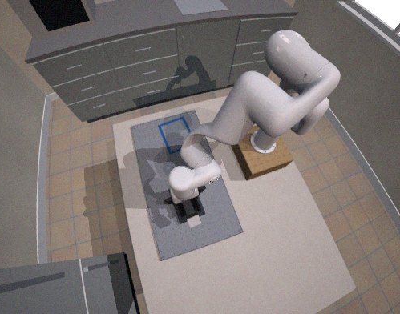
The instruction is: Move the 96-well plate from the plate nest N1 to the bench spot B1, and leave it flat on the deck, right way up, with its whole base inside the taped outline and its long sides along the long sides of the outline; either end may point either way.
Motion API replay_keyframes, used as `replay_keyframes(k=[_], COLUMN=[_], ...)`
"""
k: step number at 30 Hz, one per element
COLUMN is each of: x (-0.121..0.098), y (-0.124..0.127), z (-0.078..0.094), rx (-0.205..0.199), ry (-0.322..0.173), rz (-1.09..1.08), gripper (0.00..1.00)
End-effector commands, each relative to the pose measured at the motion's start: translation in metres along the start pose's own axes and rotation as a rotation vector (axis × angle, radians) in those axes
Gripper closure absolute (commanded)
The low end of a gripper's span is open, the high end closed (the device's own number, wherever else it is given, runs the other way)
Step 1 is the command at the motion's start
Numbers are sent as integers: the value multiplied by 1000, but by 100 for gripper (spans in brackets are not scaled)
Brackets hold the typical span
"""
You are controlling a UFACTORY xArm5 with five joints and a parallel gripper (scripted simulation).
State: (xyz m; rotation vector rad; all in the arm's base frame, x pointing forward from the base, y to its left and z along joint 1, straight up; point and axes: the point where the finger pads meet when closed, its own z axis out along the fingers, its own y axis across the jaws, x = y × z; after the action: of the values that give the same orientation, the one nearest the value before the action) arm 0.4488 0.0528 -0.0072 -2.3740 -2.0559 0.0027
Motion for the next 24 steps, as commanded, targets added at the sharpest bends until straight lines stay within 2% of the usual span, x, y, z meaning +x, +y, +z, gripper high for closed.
replay_keyframes(k=[1, 18, 24], x=[0, 0, 0], y=[2, 2, 2], z=[-8, -33, -34], rx=[-4, -4, -4], ry=[1, 1, 1], rz=[0, 0, 0], gripper=[100, 100, 100])
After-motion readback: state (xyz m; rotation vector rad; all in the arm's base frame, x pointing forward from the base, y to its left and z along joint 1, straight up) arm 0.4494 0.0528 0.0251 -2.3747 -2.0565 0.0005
